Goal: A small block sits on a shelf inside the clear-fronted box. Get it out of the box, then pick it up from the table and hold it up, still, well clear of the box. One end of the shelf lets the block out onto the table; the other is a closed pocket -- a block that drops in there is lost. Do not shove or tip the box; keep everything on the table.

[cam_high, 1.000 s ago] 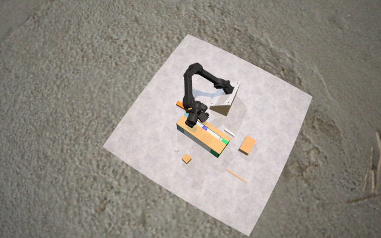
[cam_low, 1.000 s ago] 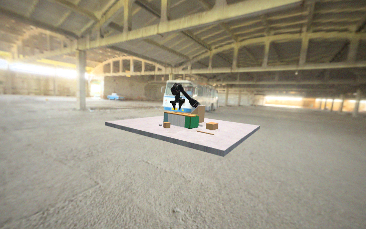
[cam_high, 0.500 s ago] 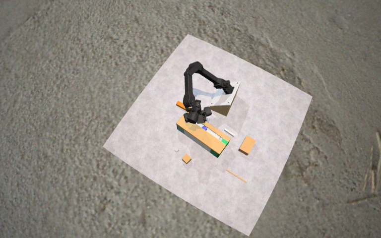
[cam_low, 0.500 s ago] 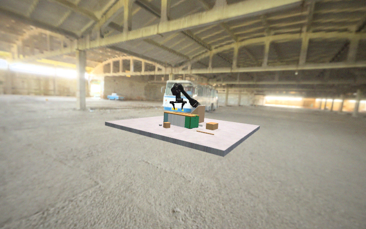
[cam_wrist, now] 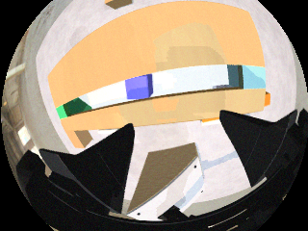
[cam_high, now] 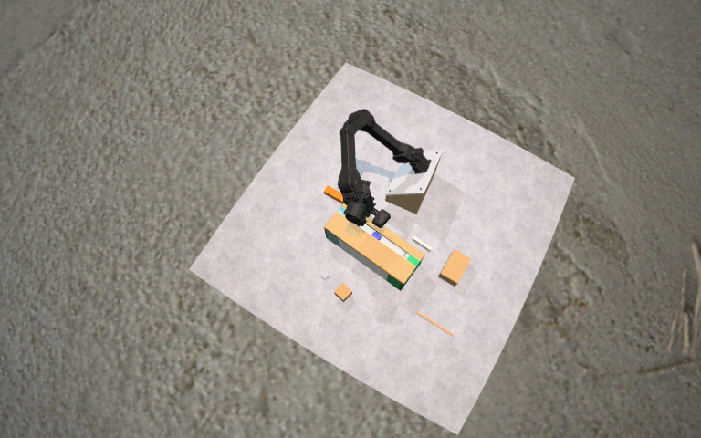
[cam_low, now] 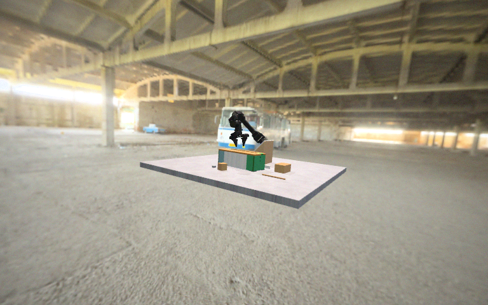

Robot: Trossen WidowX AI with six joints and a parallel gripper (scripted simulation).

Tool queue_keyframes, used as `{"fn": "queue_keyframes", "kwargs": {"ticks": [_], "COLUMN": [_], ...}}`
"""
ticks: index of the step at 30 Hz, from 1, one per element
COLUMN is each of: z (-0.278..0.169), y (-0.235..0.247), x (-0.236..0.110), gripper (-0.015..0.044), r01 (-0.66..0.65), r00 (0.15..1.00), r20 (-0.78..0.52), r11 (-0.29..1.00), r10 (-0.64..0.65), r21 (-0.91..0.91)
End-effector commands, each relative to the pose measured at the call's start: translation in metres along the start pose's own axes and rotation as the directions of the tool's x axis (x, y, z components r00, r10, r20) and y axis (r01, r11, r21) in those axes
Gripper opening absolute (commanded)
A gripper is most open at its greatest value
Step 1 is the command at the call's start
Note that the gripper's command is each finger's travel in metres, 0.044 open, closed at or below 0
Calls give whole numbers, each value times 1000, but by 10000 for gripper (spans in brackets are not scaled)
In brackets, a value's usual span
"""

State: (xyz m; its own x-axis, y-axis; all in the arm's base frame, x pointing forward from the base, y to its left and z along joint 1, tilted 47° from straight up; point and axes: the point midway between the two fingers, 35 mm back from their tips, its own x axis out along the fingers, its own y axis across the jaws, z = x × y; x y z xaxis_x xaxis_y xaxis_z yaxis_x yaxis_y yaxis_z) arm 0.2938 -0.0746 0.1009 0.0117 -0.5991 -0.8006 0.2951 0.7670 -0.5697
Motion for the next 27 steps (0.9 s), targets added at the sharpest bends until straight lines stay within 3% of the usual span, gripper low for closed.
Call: {"fn": "queue_keyframes", "kwargs": {"ticks": [1,11,27], "z": [-16,-25,-25], "y": [5,10,10], "x": [2,3,3], "gripper": [400,400,400], "r01": [-64,-11,-10], "r00": [995,987,987], "r20": [-2,0,0], "r11": [629,69,62], "r10": [104,162,163], "r21": [775,998,998]}}
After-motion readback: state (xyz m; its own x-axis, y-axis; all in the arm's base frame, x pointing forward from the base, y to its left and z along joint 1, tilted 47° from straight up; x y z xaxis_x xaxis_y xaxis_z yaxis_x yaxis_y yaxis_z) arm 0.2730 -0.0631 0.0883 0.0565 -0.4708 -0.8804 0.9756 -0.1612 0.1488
